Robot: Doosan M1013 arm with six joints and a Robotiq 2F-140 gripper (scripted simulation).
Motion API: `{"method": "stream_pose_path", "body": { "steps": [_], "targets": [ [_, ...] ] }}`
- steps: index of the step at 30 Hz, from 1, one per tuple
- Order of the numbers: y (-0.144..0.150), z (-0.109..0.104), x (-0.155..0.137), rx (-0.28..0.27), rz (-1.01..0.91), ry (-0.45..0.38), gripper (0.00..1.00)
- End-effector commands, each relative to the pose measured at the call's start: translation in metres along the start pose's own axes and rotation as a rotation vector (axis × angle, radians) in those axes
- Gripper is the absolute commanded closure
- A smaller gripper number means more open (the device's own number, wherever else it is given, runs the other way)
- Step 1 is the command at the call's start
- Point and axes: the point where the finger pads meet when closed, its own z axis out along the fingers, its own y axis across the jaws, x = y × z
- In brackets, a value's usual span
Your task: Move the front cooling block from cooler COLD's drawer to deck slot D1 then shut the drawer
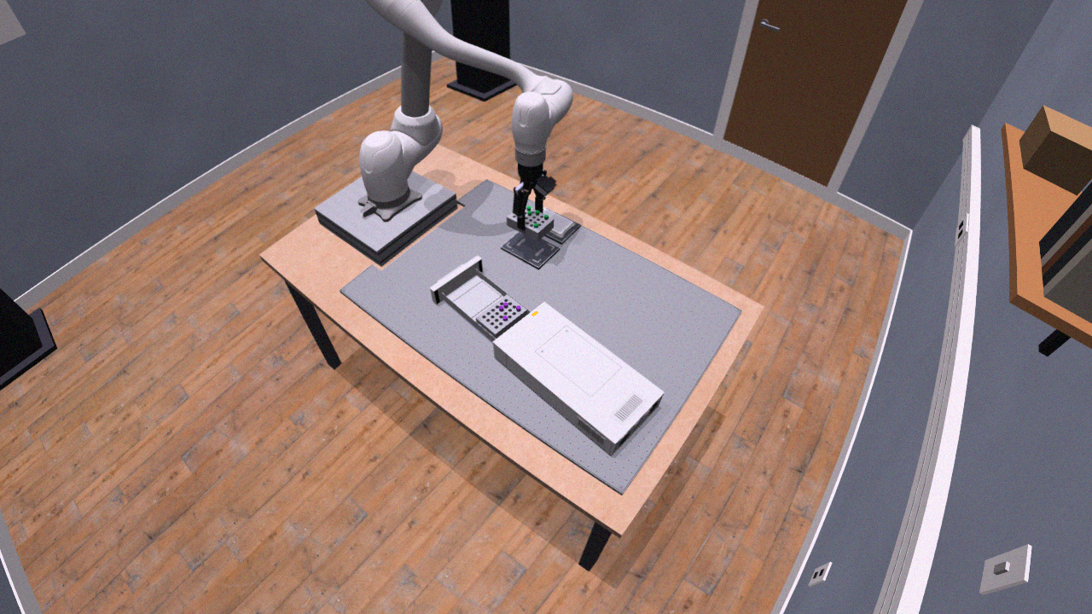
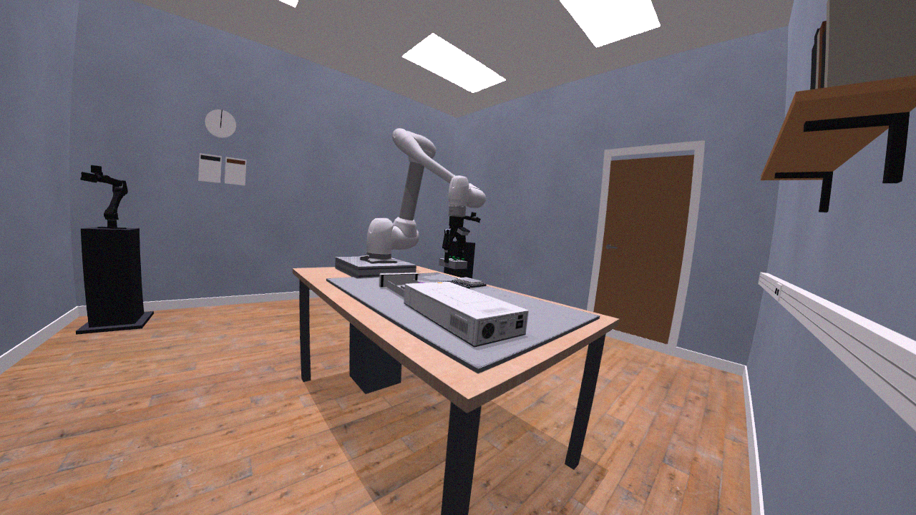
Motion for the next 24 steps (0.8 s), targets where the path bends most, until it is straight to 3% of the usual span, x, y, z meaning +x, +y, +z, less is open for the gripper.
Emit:
{"method": "stream_pose_path", "body": {
  "steps": [1, 24],
  "targets": [
    [0.0, 0.012, 0.001, 0.001, 0.0, 0.001, 0.9],
    [0.0, 0.054, 0.001, 0.001, 0.0, 0.001, 0.9]
  ]
}}
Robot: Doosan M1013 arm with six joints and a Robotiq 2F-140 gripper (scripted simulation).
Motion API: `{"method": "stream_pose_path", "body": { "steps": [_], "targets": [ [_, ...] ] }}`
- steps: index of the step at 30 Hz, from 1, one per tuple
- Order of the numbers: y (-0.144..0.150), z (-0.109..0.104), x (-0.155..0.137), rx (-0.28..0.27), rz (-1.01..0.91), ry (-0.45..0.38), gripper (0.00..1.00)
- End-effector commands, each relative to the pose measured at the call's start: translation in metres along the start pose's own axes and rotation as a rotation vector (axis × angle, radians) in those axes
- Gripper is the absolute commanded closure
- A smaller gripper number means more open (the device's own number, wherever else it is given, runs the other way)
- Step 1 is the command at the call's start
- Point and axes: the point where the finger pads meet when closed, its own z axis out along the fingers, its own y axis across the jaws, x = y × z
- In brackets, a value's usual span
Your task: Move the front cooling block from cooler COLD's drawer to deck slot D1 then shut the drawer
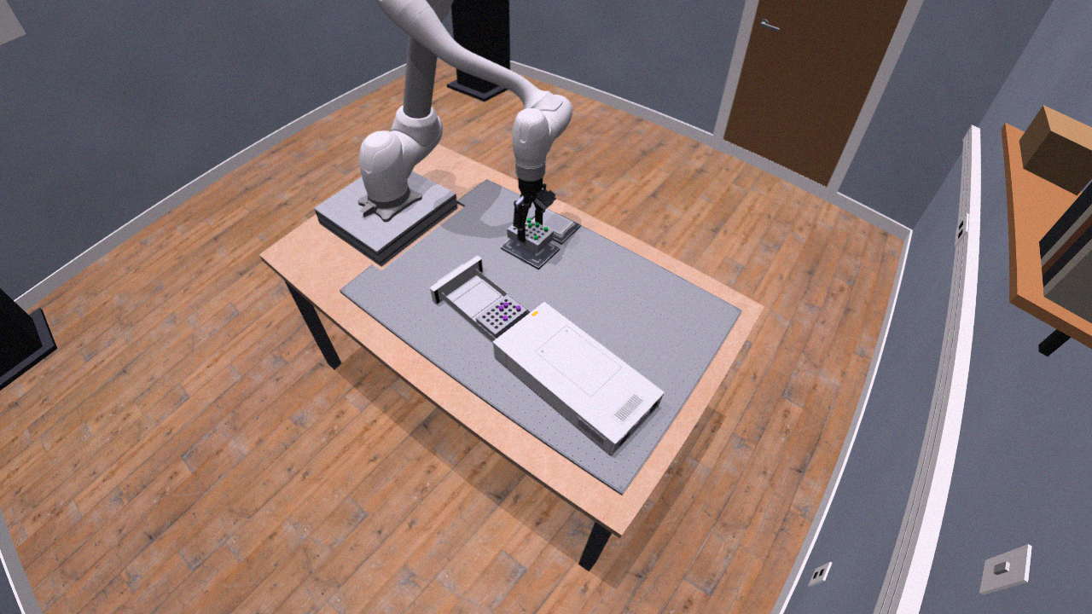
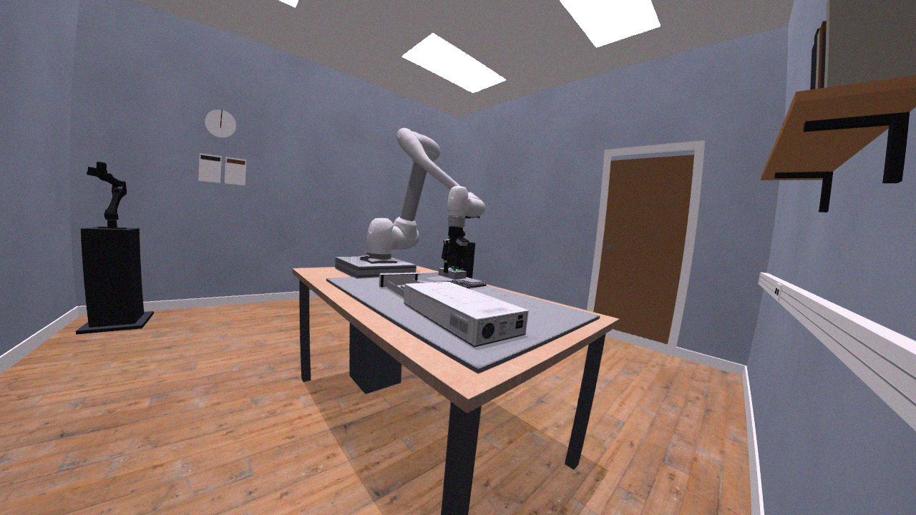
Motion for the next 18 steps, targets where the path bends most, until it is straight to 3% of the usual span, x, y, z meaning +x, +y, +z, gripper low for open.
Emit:
{"method": "stream_pose_path", "body": {
  "steps": [1, 18],
  "targets": [
    [0.0, 0.002, 0.001, 0.001, 0.0, 0.001, 0.9],
    [0.0, 0.013, 0.001, 0.001, 0.0, 0.001, 0.9]
  ]
}}
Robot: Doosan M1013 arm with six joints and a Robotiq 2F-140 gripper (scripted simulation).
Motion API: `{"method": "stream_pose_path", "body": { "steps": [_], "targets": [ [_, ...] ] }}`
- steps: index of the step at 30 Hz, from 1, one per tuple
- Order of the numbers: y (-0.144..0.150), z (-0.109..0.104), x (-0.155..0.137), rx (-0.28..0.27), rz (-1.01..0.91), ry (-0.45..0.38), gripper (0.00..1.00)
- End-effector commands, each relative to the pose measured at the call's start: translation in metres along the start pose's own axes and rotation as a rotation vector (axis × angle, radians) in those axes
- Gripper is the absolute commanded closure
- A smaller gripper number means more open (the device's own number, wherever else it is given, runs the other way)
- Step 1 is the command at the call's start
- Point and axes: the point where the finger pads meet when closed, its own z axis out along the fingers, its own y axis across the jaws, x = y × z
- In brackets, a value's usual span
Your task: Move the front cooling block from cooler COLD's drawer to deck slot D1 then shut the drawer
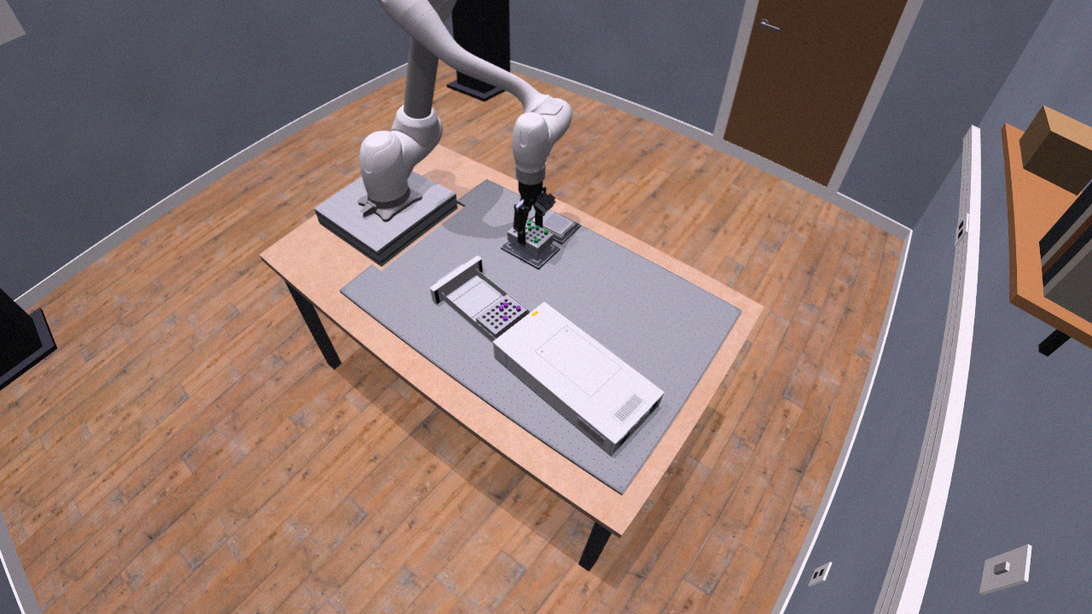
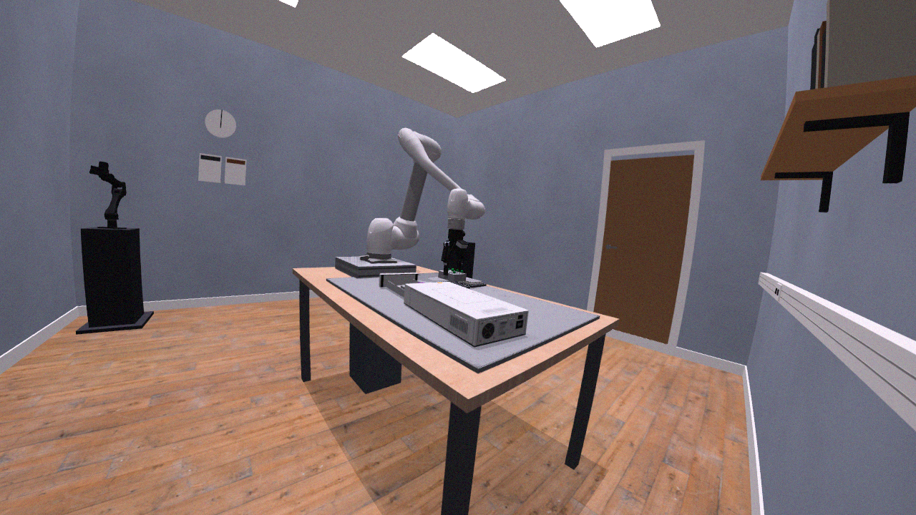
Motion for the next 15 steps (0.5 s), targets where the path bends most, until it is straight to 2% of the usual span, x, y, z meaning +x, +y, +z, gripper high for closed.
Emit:
{"method": "stream_pose_path", "body": {
  "steps": [1, 15],
  "targets": [
    [-0.0002, 0.0006, 0.0005, 0.001, 0.0, 0.001, 0.9],
    [-0.0002, -0.0015, 0.0005, 0.001, 0.0, 0.001, 0.9]
  ]
}}
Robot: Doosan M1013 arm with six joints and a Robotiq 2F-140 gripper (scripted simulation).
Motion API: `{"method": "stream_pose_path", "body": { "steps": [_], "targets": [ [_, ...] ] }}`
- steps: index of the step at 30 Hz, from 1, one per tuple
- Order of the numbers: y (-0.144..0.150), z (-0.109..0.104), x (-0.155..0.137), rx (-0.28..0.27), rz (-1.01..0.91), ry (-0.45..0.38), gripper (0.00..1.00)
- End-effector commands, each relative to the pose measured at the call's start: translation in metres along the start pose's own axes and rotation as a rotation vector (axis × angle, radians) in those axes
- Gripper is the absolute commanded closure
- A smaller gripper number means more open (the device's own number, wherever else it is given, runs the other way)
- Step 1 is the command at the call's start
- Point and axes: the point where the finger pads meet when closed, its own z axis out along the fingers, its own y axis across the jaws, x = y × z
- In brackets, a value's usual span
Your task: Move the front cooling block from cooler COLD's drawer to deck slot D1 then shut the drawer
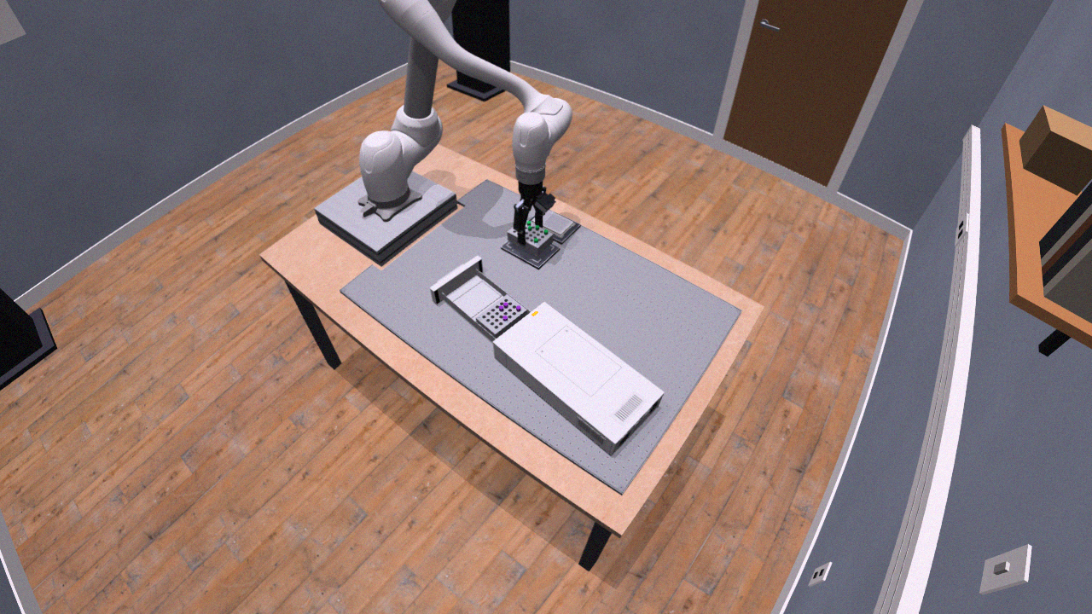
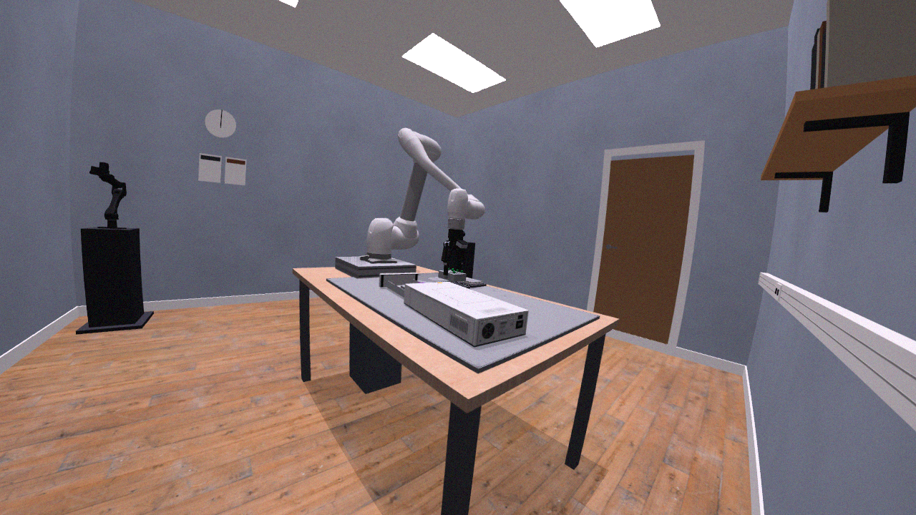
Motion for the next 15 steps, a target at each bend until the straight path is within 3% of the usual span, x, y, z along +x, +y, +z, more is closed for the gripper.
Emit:
{"method": "stream_pose_path", "body": {
  "steps": [1, 15],
  "targets": [
    [-0.0002, -0.0019, 0.0006, 0.001, 0.0, 0.001, 0.9],
    [-0.0002, -0.0106, 0.0006, 0.001, 0.0, 0.001, 0.9]
  ]
}}
